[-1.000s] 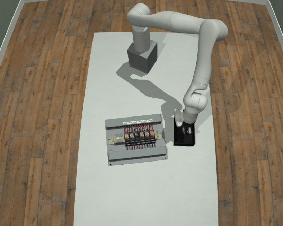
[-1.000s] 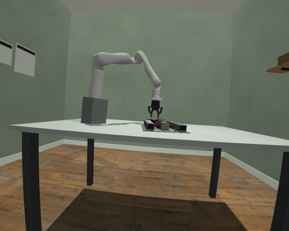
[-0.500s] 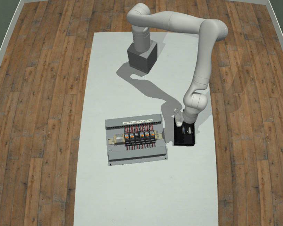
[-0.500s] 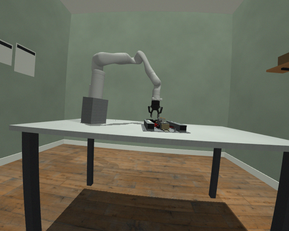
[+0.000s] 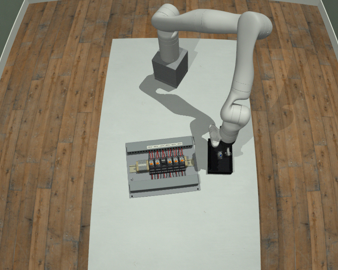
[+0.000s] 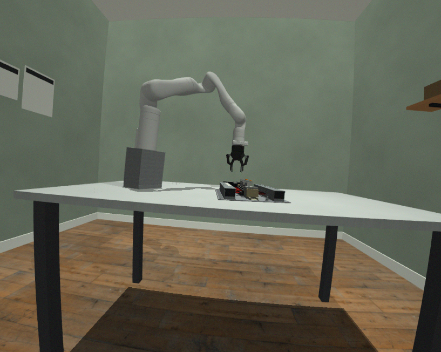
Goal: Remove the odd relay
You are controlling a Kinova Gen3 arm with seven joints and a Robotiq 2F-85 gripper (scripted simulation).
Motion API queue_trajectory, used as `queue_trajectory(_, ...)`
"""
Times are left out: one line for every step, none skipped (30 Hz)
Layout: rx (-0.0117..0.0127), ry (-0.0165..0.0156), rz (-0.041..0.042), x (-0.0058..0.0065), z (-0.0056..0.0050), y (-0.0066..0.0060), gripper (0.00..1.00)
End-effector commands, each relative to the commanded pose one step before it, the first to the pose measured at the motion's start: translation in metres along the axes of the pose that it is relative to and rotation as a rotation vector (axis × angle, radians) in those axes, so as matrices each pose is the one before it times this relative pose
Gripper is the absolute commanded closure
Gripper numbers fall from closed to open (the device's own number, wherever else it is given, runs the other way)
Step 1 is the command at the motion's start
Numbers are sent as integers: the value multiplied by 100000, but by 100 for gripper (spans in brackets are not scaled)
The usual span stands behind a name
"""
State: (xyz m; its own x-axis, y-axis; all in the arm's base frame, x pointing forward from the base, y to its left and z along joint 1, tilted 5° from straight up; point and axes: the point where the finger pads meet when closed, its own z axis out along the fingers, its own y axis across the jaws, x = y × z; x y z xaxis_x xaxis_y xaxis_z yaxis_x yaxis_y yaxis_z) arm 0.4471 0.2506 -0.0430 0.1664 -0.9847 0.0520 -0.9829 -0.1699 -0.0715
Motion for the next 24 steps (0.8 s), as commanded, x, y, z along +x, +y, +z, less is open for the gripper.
queue_trajectory(136,-52,-24,-42,-1905,-67,39)
queue_trajectory(-1,1,2,1,-441,1,39)
queue_trajectory(0,0,-1,0,-369,-1,39)
queue_trajectory(1,0,-2,-1,-293,-1,39)
queue_trajectory(0,0,1,0,-218,1,39)
queue_trajectory(-1,1,2,1,-146,1,39)
queue_trajectory(-1,0,1,1,-82,1,39)
queue_trajectory(0,0,1,0,-33,0,39)
queue_trajectory(0,0,0,0,-5,0,39)
queue_trajectory(0,0,0,0,0,0,39)
queue_trajectory(0,0,0,0,0,0,39)
queue_trajectory(0,0,0,0,0,0,39)
queue_trajectory(0,0,0,0,0,0,39)
queue_trajectory(0,0,0,0,0,0,39)
queue_trajectory(0,0,0,0,0,0,39)
queue_trajectory(0,0,0,0,0,0,39)
queue_trajectory(0,0,0,0,0,0,39)
queue_trajectory(0,0,0,0,0,0,39)
queue_trajectory(0,0,0,0,0,0,39)
queue_trajectory(0,0,0,0,0,0,39)
queue_trajectory(0,0,0,0,0,0,39)
queue_trajectory(0,0,0,0,0,0,39)
queue_trajectory(0,0,0,0,0,0,39)
queue_trajectory(0,0,0,0,0,0,39)
